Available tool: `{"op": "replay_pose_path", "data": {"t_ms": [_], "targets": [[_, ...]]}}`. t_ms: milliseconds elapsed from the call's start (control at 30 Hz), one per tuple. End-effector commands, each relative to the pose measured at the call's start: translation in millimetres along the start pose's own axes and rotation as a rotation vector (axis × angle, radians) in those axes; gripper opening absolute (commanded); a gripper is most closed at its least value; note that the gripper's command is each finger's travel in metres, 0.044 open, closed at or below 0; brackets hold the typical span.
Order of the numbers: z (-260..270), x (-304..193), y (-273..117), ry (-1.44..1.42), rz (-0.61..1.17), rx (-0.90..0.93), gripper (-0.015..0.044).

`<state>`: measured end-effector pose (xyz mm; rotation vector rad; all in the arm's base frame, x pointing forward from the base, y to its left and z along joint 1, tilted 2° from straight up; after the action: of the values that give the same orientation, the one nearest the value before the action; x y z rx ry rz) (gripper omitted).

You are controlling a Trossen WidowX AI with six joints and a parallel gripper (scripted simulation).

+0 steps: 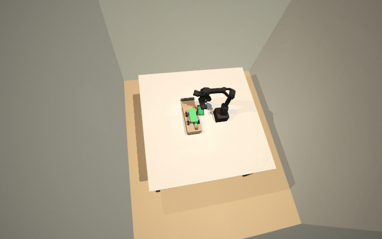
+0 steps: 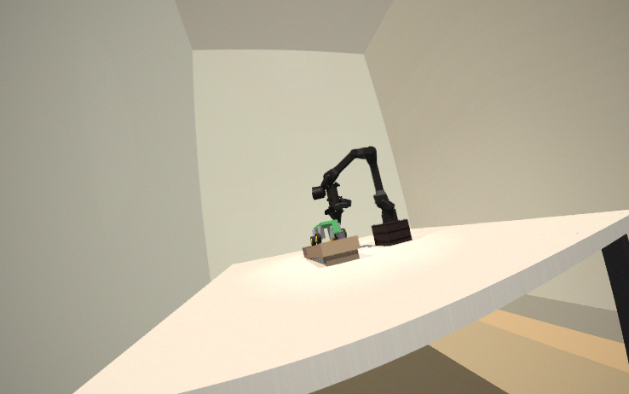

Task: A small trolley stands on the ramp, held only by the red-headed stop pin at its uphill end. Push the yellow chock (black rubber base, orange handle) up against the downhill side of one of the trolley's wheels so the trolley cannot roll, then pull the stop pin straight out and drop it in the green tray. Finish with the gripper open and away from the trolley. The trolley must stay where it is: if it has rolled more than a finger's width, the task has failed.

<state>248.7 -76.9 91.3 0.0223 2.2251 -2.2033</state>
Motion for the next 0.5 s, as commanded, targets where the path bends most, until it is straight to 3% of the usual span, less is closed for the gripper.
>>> {"op": "replay_pose_path", "data": {"t_ms": [0,467], "targets": [[-1.3,-0.7,-0.4,0.139,-0.002,0.028,0.0],[-0.9,4.7,5.1,0.215,-0.003,0.042,0.0]]}}
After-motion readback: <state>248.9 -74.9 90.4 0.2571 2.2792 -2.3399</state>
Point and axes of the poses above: the point midway between the two fingers, 35 mm back from their tips, its own y axis out along the fingers, its own z axis across the jaws, x = y × z, the point moved 2 cm from there along -y, back along the fingers, and after that the axes turned 11 degrees about y, right-handed, at the moved point
